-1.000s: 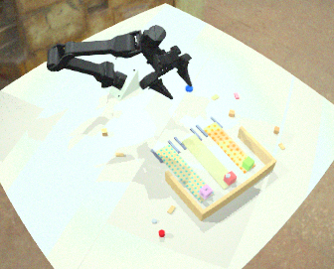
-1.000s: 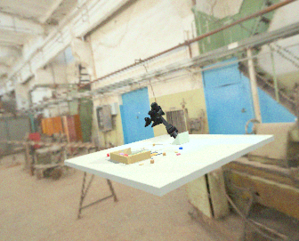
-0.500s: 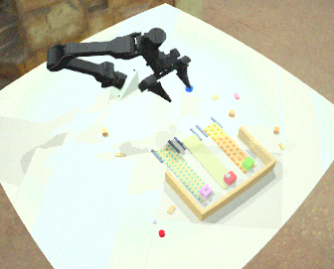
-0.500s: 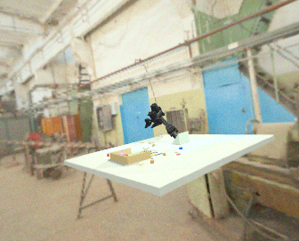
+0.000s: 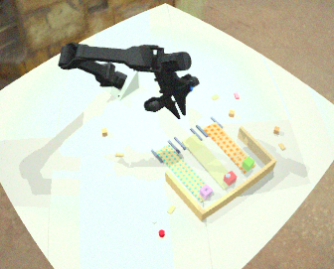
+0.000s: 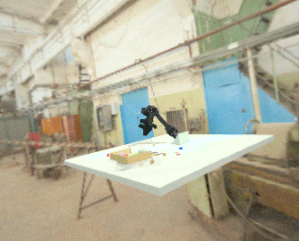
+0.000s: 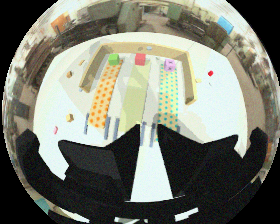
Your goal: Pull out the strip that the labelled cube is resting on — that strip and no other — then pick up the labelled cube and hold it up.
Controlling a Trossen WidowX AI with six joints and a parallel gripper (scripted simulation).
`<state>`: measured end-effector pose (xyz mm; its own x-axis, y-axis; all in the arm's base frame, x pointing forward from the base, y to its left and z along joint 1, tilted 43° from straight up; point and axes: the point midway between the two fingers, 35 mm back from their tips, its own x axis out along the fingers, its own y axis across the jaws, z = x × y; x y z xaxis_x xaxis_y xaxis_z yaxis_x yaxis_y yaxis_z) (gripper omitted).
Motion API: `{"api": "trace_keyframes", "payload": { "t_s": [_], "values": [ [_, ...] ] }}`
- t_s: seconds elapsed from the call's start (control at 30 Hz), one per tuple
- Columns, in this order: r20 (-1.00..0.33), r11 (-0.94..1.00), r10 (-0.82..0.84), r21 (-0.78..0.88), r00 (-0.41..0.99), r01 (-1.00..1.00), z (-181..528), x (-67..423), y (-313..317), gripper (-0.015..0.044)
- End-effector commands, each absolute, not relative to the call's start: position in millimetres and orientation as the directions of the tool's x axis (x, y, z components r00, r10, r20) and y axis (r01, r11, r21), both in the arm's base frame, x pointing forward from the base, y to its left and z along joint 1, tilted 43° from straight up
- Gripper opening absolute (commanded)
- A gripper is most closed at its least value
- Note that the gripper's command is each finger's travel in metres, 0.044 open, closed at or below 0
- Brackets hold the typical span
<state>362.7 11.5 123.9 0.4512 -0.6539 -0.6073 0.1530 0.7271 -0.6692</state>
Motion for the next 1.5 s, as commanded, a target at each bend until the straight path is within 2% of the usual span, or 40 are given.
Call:
{"api": "trace_keyframes", "payload": {
  "t_s": [0.0, 0.07, 0.13, 1.47],
  "values": [
    [-0.721, 0.716, -0.688, -0.656, 0.083, 0.239, 116, 364, -48, 0.0000],
    [-0.736, 0.705, -0.677, -0.658, -0.028, 0.266, 116, 359, -65, 0.0000],
    [-0.739, 0.699, -0.670, -0.659, -0.068, 0.277, 116, 357, -70, 0.0000],
    [-0.739, 0.699, -0.670, -0.659, -0.067, 0.277, 87, 358, -103, 0.0000]
  ]
}}
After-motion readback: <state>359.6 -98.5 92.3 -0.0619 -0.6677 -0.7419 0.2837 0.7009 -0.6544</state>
